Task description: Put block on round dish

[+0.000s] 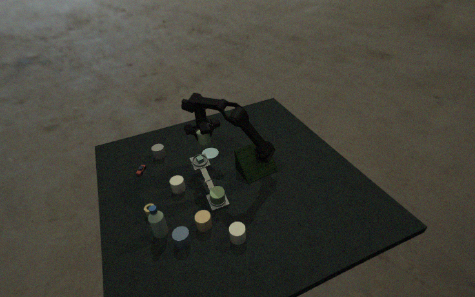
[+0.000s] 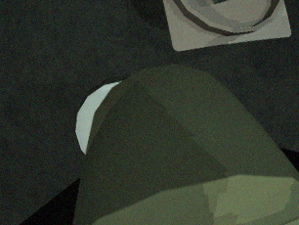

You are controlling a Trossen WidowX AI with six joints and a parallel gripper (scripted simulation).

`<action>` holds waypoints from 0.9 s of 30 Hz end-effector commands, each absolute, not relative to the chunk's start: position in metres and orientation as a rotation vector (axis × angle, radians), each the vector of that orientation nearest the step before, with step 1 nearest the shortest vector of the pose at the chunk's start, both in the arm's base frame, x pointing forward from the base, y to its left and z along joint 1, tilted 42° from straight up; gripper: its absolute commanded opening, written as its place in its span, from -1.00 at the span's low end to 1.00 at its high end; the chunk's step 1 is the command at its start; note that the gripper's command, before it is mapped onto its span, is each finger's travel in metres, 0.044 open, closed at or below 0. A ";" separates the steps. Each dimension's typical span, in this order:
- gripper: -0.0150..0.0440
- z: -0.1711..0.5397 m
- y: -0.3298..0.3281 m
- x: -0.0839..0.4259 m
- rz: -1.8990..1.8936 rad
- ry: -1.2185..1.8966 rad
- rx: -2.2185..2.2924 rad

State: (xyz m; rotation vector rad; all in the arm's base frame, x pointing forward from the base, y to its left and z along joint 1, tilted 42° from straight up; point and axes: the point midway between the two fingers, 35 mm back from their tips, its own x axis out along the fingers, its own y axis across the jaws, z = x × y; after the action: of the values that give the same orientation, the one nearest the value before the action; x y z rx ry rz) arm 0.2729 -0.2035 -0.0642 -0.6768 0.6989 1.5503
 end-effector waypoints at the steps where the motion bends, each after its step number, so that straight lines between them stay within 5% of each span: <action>1: -0.49 -0.080 -0.212 0.254 1.556 0.701 -0.681; 19: -0.49 -0.159 -0.229 0.140 1.565 0.696 -0.676; 27: -0.49 -0.173 -0.220 0.135 1.566 0.694 -0.675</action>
State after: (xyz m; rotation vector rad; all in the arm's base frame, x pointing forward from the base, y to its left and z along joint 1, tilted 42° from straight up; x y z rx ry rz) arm 0.1366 -0.2266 -0.1664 -0.6767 0.6994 1.5562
